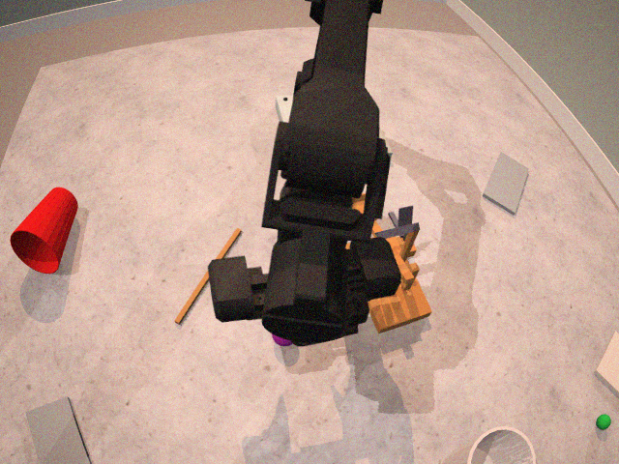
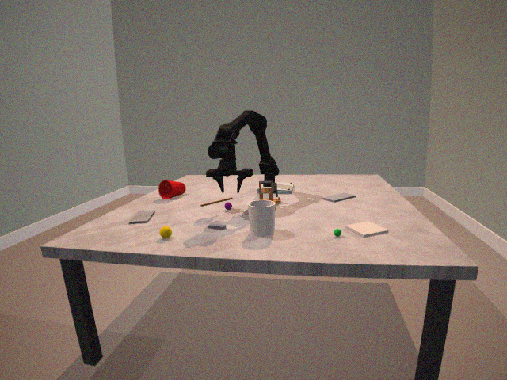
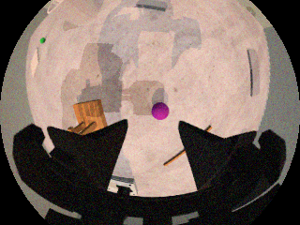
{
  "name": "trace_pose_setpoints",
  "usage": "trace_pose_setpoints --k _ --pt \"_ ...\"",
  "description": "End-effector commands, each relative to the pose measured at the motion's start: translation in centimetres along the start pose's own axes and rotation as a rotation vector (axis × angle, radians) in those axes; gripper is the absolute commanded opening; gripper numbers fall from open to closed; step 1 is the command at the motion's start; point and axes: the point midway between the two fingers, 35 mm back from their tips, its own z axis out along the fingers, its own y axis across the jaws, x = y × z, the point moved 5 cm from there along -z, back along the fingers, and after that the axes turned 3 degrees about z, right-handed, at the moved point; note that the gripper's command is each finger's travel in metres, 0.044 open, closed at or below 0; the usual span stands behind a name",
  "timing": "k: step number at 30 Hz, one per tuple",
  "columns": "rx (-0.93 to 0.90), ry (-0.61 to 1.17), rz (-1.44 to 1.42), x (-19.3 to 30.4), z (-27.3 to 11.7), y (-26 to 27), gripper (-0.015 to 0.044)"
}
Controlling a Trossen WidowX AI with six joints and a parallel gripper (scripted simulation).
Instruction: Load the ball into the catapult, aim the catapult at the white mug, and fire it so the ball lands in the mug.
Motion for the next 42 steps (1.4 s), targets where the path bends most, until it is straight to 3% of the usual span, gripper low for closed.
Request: trace_pose_setpoints --k 1,40,42 --pt "-0.001 0.003 -0.005 0.1 1.2 -1.5 0.0300" --pt "-0.001 0.003 -0.005 0.4 6.5 -1.5 0.0300" --pt "-0.001 0.003 -0.005 0.4 6.5 -1.5 0.0247"
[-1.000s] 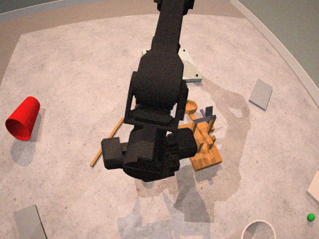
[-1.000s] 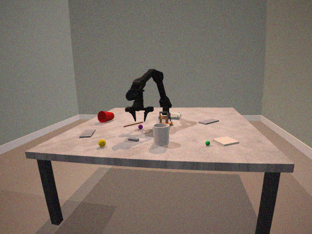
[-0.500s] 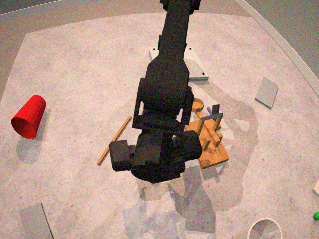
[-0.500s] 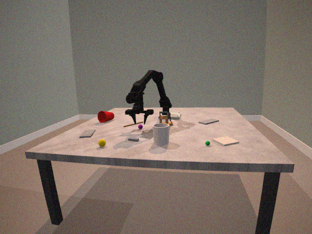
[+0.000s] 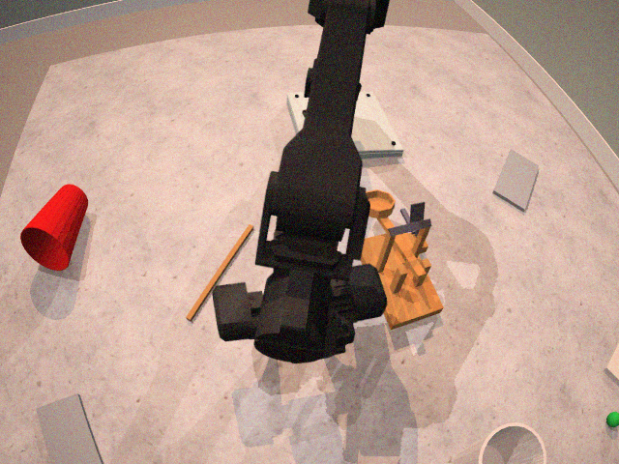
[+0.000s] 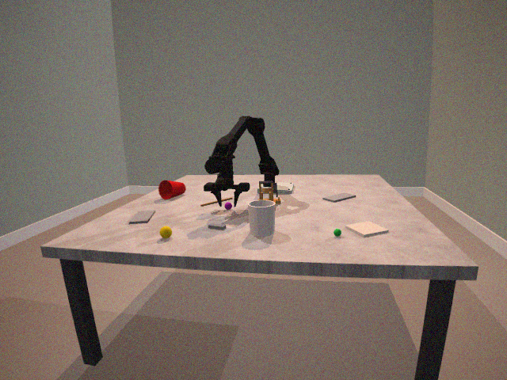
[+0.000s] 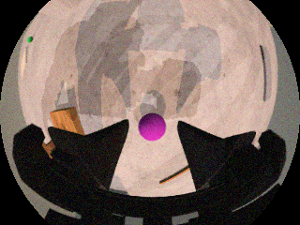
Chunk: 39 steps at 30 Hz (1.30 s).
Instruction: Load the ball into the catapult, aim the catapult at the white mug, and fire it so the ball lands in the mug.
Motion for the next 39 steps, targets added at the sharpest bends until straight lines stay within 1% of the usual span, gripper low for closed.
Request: trace_pose_setpoints --k 1,4,10,14,24,34,36,39 --pt "-0.004 0.009 0.002 0.2 0.5 0.1 0.0221" --pt "-0.004 0.009 0.002 0.2 0.5 0.1 0.0142" --pt "-0.004 0.009 0.002 0.2 0.5 0.1 0.0103" --pt "-0.004 0.009 0.002 0.1 -0.3 0.1 0.0000" --pt "-0.004 0.008 0.002 -0.5 -5.8 0.1 0.0000" --pt "-0.004 0.009 0.002 0.0 -11.3 0.4 0.0000" --pt "-0.004 0.009 0.002 0.1 -12.1 0.5 0.0000" --pt "-0.004 0.009 0.002 0.1 -12.2 0.5 0.0000"
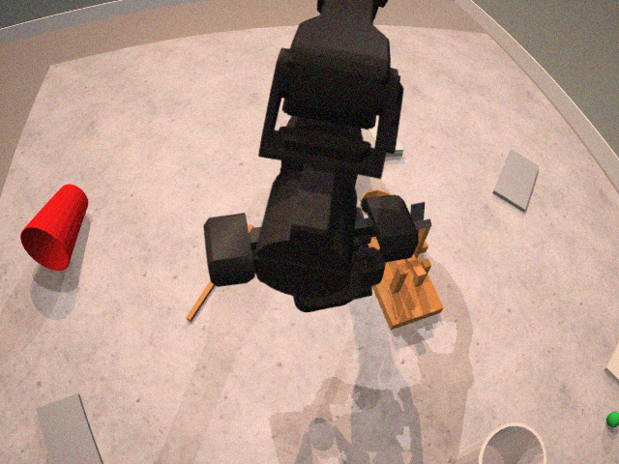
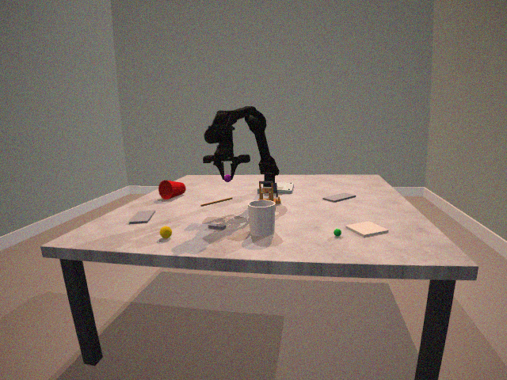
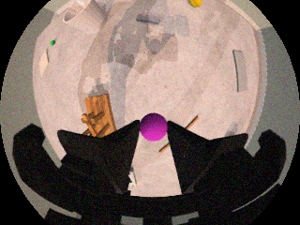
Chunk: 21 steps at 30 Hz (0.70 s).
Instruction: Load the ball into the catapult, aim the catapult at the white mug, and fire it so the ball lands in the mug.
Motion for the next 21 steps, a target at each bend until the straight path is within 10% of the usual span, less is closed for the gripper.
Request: trace_pose_setpoints --k 1,21 --pt "-0.001 0.006 -0.003 0.1 -0.5 0.1 0.0000" --pt "-0.018 0.178 -0.049 5.7 1.4 7.8 0.0000"
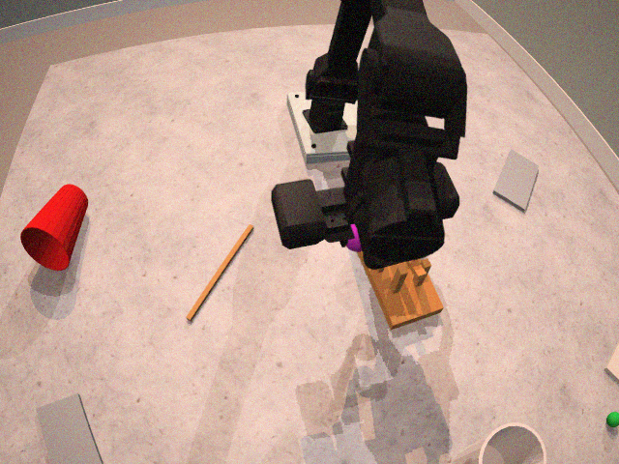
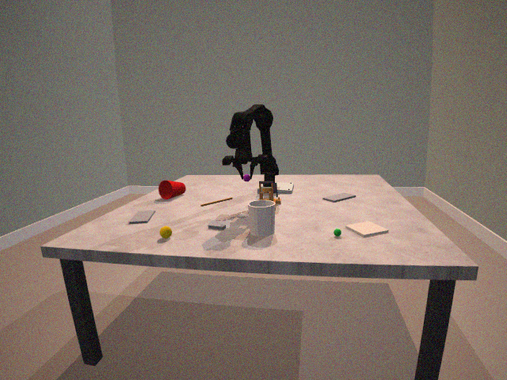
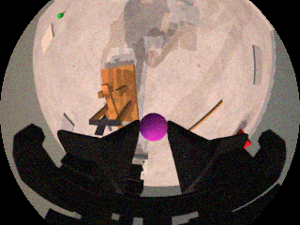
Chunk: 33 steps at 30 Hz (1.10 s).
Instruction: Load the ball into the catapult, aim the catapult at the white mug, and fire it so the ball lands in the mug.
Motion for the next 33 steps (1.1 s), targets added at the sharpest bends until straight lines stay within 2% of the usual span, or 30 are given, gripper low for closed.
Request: trace_pose_setpoints --k 1,20,33 --pt "0.002 0.053 -0.007 1.5 1.0 1.6 0.0000" --pt "0.039 0.221 -0.050 8.4 4.1 7.2 0.0000" --pt "0.041 0.227 -0.052 8.5 5.7 7.3 0.0000"
